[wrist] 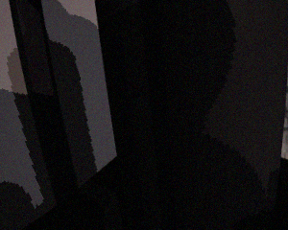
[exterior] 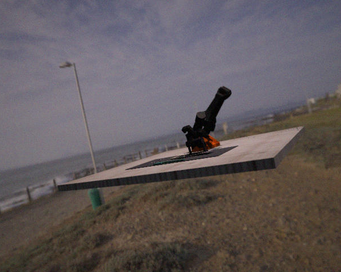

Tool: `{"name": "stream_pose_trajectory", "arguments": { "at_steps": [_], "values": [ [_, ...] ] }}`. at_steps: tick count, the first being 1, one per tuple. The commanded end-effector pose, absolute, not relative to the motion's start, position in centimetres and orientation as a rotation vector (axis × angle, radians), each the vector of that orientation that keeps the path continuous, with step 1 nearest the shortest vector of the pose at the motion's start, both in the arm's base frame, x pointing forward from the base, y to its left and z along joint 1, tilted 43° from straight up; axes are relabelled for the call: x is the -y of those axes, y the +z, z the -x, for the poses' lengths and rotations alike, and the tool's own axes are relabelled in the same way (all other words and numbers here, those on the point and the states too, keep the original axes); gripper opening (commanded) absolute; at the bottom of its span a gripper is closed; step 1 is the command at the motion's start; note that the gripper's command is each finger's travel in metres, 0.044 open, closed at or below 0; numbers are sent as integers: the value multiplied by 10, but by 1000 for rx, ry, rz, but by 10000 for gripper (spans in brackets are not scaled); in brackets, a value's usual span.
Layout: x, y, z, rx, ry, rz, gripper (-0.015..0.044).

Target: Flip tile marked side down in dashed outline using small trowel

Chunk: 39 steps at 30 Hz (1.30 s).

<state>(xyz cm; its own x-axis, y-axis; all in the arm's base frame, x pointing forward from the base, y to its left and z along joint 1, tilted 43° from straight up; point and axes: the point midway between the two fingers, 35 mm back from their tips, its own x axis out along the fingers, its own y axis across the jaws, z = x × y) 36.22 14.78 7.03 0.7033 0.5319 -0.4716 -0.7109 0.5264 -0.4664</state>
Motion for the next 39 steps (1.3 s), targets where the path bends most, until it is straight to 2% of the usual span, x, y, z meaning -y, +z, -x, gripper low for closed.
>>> {"name": "stream_pose_trajectory", "arguments": {
  "at_steps": [1, 19, 39],
  "values": [
    [-142, 76, -365, -301, 730, 732, 0],
    [-102, 91, -368, -315, 727, 775, 0],
    [-55, 72, -370, -317, 727, 778, 0]
  ]
}}
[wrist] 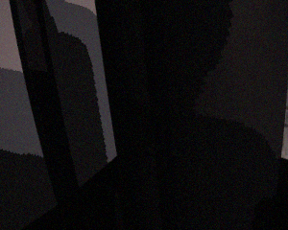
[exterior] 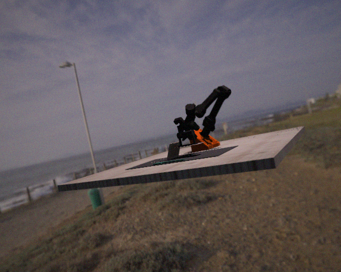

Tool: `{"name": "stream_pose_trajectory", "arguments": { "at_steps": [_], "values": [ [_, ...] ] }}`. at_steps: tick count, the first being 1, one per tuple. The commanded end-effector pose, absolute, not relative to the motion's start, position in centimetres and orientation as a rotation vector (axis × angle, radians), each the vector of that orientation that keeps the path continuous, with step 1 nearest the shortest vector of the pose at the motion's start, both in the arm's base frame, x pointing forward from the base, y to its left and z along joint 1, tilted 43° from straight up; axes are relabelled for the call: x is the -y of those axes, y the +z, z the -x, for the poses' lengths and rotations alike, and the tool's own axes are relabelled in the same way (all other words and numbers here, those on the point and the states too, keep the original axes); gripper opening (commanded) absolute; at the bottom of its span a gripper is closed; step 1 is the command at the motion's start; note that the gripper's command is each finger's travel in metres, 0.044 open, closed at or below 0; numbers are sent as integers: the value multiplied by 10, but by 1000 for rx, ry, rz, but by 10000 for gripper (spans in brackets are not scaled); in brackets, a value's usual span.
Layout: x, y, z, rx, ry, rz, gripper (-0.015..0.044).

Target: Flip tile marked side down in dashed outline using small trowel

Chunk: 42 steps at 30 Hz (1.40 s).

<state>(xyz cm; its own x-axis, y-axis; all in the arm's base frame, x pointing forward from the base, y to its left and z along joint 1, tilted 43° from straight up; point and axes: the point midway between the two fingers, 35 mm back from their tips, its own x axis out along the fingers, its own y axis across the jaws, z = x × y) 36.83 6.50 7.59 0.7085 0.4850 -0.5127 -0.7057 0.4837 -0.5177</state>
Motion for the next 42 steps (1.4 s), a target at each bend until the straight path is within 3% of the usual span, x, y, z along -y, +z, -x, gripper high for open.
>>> {"name": "stream_pose_trajectory", "arguments": {
  "at_steps": [1, 21, 42],
  "values": [
    [-53, 70, -370, -317, 727, 778, 0],
    [-38, 50, -370, -317, 727, 779, 0],
    [-61, 113, -371, -316, 727, 777, 0]
  ]
}}
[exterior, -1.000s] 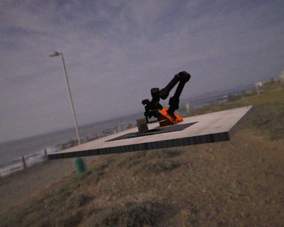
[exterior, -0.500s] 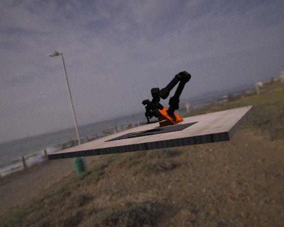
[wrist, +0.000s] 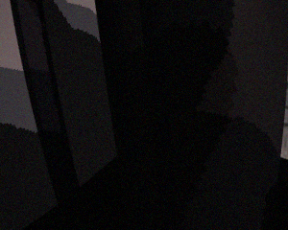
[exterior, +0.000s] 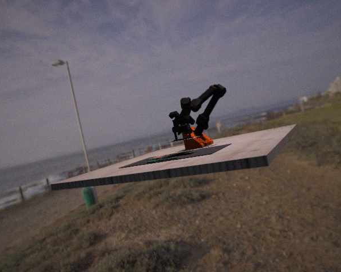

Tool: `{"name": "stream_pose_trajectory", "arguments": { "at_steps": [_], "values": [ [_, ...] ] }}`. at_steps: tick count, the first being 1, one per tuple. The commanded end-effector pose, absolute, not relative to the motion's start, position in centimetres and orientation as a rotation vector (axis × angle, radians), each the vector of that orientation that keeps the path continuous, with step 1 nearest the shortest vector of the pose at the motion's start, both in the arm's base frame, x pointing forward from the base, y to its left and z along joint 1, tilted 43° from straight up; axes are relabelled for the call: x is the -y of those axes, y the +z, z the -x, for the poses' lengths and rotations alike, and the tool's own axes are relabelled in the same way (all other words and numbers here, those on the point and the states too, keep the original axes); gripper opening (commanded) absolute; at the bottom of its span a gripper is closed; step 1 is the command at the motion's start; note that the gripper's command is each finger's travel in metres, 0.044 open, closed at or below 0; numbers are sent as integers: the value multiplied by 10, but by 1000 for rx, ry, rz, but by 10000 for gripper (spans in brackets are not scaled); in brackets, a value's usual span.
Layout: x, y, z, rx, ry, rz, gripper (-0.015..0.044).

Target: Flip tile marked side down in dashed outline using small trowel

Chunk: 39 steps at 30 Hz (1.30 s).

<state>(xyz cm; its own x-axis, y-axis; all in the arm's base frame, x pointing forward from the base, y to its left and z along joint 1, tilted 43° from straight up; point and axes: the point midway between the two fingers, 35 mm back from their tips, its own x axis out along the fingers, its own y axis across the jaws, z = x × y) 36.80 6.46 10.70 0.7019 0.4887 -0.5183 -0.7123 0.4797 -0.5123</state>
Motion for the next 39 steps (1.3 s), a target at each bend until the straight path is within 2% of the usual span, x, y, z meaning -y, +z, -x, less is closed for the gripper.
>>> {"name": "stream_pose_trajectory", "arguments": {
  "at_steps": [1, 39],
  "values": [
    [-61, 113, -371, -316, 727, 777, 0],
    [-49, 102, -382, -330, 732, 789, 0]
  ]
}}
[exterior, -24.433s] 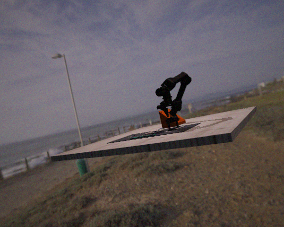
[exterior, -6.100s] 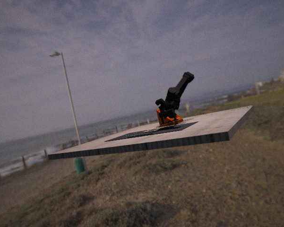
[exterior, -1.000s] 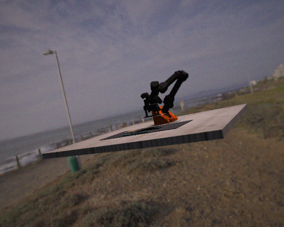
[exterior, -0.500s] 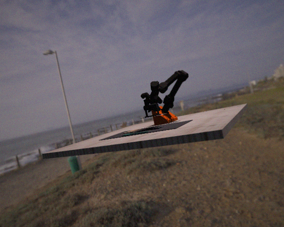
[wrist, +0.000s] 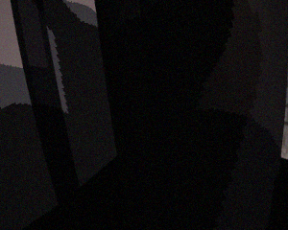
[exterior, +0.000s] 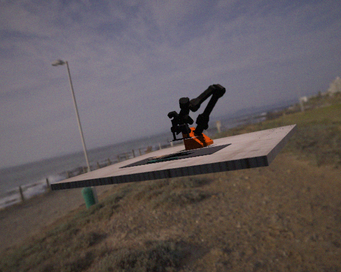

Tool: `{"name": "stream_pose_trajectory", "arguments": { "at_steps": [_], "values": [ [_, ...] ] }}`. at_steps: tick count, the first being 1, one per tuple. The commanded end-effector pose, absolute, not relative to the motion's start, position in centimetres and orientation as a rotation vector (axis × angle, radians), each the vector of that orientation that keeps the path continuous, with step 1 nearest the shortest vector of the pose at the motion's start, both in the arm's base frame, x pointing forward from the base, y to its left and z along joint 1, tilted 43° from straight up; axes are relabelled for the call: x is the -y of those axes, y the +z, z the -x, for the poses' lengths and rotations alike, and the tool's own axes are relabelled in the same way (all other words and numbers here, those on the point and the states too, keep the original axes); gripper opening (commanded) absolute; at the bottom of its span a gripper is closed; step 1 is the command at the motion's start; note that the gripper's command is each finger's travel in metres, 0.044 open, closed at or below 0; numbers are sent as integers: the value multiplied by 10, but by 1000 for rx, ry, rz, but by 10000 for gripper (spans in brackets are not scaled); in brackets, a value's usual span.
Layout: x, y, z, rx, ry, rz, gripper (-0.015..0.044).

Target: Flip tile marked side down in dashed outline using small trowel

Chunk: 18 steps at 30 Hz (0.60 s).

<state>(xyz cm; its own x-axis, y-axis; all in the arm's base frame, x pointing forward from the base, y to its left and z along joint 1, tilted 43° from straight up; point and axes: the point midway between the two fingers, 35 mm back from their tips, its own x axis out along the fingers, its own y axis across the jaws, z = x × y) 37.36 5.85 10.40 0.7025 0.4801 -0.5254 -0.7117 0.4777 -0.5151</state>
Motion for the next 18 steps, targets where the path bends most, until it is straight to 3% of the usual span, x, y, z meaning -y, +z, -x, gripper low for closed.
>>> {"name": "stream_pose_trajectory", "arguments": {
  "at_steps": [1, 18],
  "values": [
    [-46, 100, -385, -333, 733, 792, 0],
    [10, 49, -418, -391, 750, 803, 0]
  ]
}}
